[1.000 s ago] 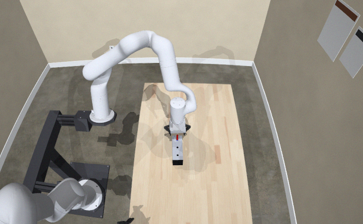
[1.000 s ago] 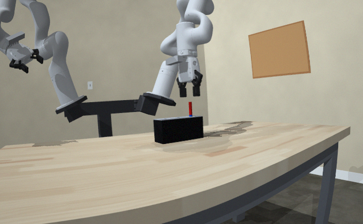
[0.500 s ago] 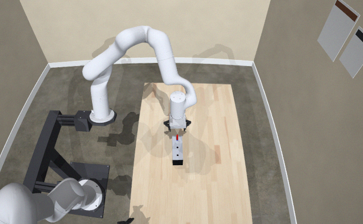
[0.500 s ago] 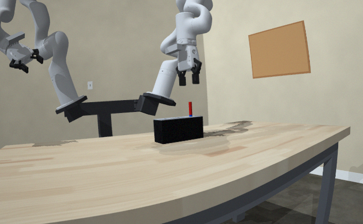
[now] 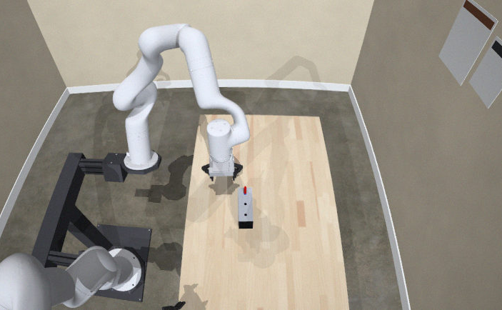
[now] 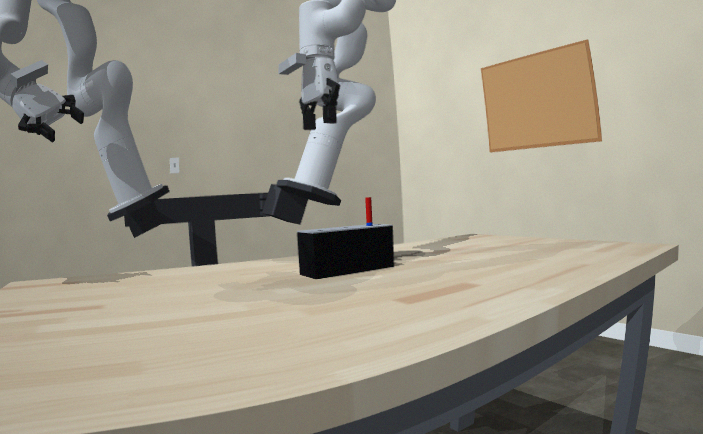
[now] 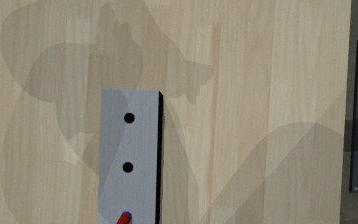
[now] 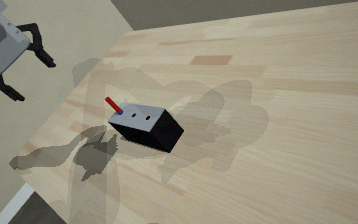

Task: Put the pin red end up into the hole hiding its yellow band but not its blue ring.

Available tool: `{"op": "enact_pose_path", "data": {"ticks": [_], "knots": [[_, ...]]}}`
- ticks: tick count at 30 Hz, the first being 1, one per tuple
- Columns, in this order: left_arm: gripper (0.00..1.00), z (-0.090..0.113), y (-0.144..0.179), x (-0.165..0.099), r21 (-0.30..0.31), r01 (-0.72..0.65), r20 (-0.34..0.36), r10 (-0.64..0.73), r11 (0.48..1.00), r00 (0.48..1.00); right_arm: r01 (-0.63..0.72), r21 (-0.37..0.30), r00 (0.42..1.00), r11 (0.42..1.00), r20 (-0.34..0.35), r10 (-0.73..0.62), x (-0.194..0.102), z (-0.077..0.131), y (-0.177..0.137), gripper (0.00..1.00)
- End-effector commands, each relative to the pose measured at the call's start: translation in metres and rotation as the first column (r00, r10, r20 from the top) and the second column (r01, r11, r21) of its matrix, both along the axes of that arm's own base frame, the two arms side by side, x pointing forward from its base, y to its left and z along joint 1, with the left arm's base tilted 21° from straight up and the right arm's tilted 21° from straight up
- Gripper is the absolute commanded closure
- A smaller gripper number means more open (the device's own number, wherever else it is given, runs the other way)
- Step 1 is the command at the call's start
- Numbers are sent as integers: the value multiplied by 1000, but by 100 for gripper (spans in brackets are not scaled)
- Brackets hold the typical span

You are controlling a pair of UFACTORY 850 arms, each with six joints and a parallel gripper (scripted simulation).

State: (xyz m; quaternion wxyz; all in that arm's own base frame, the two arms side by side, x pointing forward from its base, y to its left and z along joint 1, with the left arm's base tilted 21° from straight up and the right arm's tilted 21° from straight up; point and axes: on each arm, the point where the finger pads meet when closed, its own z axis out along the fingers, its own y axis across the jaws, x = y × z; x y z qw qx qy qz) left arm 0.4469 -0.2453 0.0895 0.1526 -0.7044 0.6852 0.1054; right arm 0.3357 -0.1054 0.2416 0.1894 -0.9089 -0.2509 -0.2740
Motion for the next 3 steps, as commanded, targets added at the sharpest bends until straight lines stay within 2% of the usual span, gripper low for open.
{"op": "enact_pose_path", "data": {"ticks": [1,3], "knots": [[0,2,-1,-1,1,-1,0,1,1000,1000,0,-1,1000,1000,1,0,0,1,0,0],[0,2,-1,-1,1,-1,0,1,1000,1000,0,-1,1000,1000,1,0,0,1,0,0]]}}
